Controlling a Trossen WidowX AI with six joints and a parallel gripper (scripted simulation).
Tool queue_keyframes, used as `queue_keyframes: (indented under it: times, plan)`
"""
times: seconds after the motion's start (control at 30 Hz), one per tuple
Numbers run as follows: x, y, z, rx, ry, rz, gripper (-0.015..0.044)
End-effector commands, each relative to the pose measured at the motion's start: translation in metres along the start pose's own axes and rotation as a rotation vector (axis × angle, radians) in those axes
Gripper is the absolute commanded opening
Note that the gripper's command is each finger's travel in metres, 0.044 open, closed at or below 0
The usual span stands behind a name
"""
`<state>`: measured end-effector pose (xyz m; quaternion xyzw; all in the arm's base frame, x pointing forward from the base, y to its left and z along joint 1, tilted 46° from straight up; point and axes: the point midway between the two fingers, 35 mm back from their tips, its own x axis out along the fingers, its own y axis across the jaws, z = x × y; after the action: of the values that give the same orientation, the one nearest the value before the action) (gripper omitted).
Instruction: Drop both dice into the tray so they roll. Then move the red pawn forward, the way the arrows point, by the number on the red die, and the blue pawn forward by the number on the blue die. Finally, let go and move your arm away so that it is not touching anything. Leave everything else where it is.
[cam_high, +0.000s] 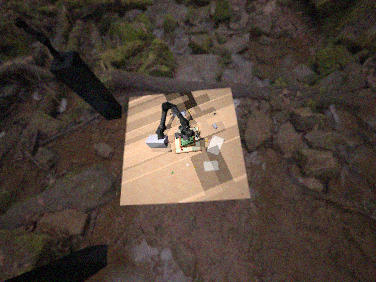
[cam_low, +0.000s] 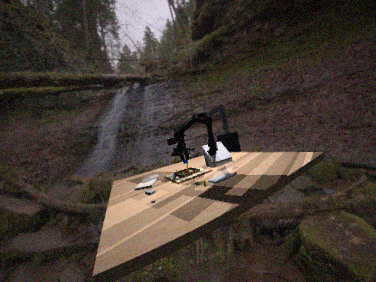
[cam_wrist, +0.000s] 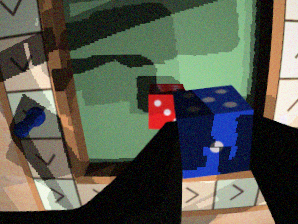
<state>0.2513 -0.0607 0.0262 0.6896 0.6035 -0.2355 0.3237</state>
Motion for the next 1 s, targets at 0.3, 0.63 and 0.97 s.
queue_keyframes:
  times: [0.3,0.63,0.97]
  plan:
    - [0.014,-0.026,0.027,0.139,-0.047,-0.043,0.0000]
    - [0.023,-0.034,0.027,0.138,-0.362,-0.155,0.0000]
    - [0.025,-0.036,0.027,0.135,-0.689,-0.121,0.0000]
